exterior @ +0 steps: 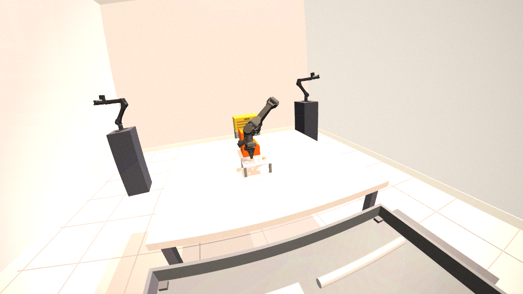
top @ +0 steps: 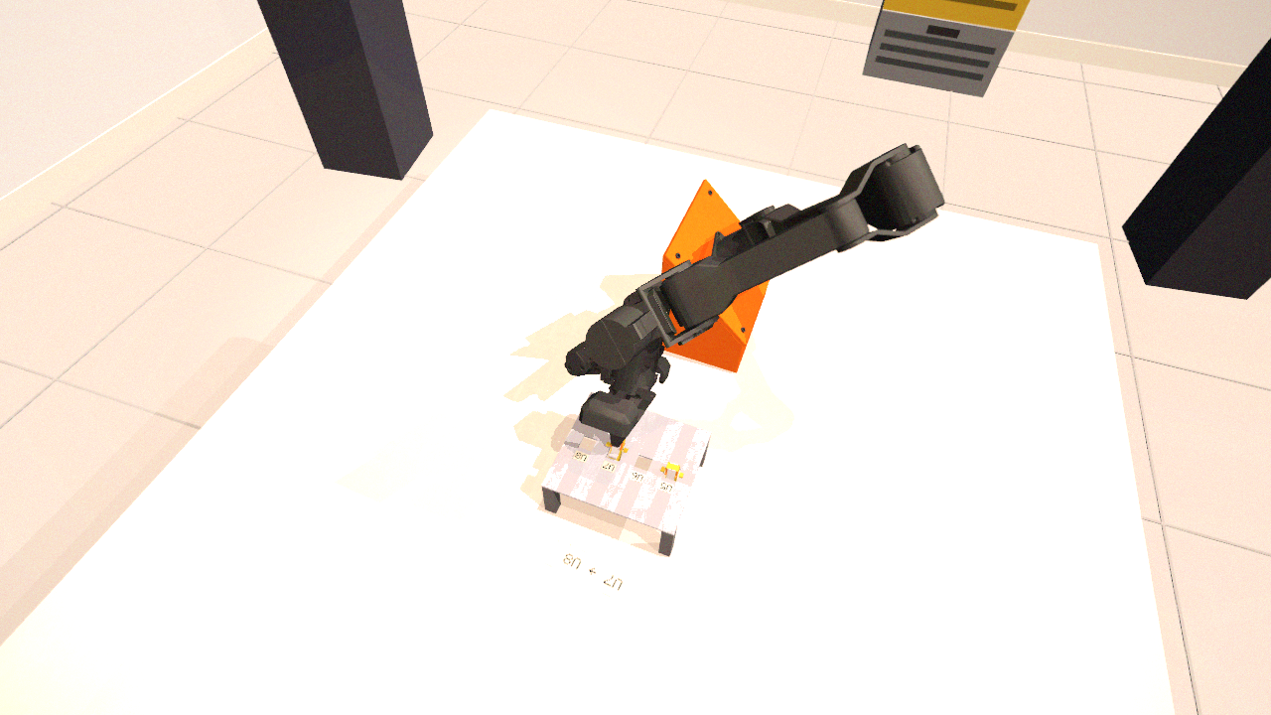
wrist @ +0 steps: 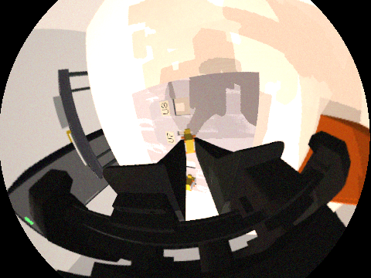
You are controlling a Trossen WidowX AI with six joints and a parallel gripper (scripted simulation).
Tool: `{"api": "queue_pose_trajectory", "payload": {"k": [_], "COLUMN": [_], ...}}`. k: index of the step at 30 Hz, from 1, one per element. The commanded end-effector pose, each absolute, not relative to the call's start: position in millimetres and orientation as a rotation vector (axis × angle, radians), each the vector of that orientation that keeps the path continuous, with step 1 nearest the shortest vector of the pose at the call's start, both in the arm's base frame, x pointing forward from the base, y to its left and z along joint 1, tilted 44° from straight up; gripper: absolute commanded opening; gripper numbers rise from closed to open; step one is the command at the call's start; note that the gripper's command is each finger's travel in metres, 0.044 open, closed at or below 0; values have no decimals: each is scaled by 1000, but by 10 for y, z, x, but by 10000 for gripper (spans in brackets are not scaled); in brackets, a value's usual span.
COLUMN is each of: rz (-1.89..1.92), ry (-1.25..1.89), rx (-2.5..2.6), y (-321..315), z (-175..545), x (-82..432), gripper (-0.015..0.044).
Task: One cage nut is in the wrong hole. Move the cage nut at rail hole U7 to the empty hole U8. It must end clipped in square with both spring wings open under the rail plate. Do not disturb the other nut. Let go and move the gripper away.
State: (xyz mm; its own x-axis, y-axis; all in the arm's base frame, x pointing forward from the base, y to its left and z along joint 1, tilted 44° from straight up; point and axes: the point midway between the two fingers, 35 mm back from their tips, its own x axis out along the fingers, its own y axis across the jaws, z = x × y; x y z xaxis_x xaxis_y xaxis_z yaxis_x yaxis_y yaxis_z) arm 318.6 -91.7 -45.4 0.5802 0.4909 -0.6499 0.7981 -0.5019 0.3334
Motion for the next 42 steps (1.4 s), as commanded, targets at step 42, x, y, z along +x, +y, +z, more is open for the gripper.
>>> {"api": "queue_pose_trajectory", "payload": {"k": [42], "rz": [-630], "ry": [1003], "rx": [2195], "y": [-921], "z": [-446], "x": [3195], "gripper": [28]}}
